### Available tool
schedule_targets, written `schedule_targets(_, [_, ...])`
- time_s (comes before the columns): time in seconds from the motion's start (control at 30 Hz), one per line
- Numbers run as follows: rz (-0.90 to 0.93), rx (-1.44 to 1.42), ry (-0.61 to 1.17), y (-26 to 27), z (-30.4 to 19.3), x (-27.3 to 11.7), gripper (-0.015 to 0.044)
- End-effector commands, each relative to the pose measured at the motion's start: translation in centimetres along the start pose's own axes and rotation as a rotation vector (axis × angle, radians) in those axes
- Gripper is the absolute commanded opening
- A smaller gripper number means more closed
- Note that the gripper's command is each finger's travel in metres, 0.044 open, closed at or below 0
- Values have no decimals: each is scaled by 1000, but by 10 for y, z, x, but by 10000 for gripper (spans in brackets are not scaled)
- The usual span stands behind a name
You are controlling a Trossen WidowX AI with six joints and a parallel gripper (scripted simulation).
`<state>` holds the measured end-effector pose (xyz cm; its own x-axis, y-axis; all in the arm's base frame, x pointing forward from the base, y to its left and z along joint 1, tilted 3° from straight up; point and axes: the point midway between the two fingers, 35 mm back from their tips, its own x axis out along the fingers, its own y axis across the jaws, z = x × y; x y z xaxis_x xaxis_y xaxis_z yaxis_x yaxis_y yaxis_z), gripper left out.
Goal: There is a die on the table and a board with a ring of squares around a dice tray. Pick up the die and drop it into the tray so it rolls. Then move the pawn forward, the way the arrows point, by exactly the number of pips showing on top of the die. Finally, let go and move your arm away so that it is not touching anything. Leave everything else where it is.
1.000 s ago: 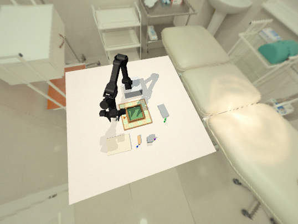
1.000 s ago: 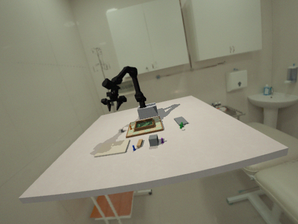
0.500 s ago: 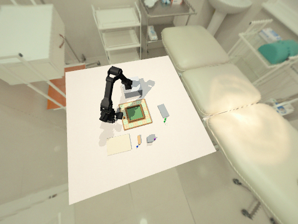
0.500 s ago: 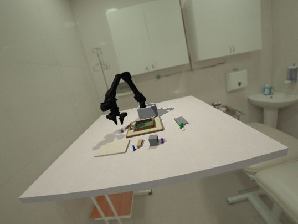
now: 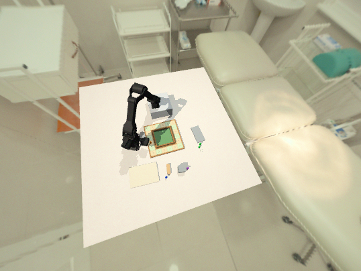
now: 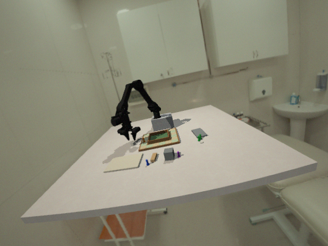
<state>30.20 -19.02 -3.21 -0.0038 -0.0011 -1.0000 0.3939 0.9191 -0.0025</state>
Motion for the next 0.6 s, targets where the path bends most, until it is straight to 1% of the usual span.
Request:
schedule_targets(0.0, [-2, 2, 11, 0, -3, 8, 275])
schedule_targets(0.57, [-2, 2, 11, -1, -3, 33, 275])
